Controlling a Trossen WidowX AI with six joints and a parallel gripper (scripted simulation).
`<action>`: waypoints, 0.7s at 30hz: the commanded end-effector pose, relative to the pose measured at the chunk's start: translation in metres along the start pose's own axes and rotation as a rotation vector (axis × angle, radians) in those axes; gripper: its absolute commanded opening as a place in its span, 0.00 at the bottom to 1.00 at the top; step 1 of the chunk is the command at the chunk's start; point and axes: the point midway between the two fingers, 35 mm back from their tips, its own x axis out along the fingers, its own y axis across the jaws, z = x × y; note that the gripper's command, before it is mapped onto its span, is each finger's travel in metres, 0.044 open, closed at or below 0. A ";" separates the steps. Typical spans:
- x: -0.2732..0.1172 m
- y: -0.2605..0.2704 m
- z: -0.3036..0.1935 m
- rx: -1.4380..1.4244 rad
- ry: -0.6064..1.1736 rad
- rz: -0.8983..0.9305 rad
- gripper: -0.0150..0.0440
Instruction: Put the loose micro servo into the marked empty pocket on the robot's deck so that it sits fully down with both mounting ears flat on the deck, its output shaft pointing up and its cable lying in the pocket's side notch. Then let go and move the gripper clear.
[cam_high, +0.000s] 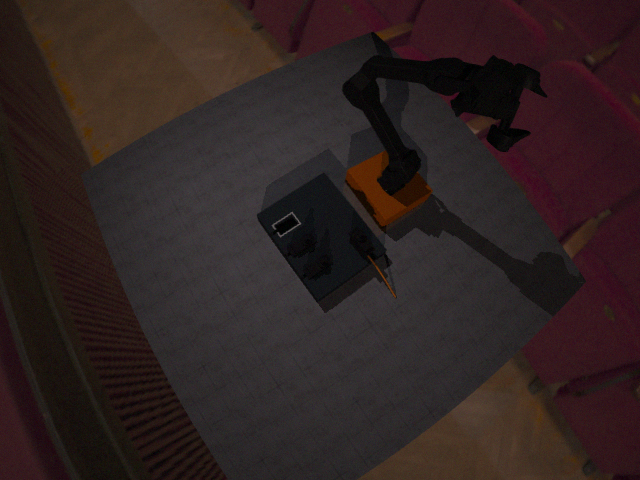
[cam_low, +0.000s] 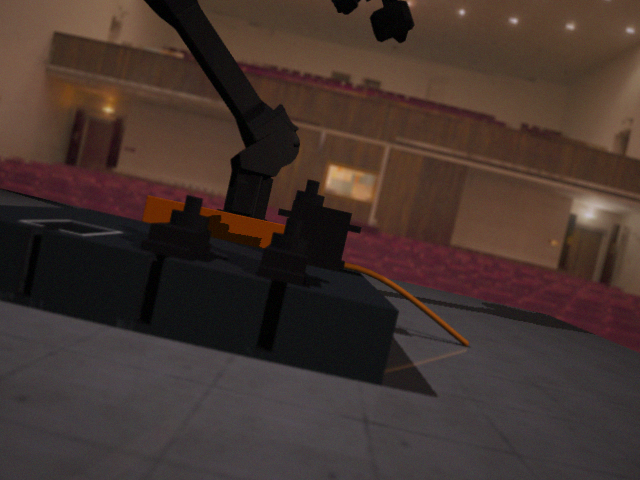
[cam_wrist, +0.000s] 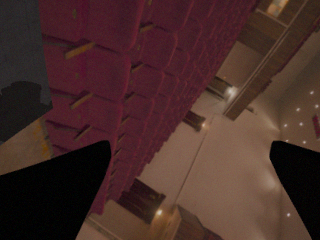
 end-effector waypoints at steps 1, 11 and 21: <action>0.006 0.025 -0.017 0.114 0.058 0.089 1.00; 0.005 0.082 -0.051 0.360 0.203 0.267 1.00; -0.010 0.139 -0.077 0.607 0.366 0.421 1.00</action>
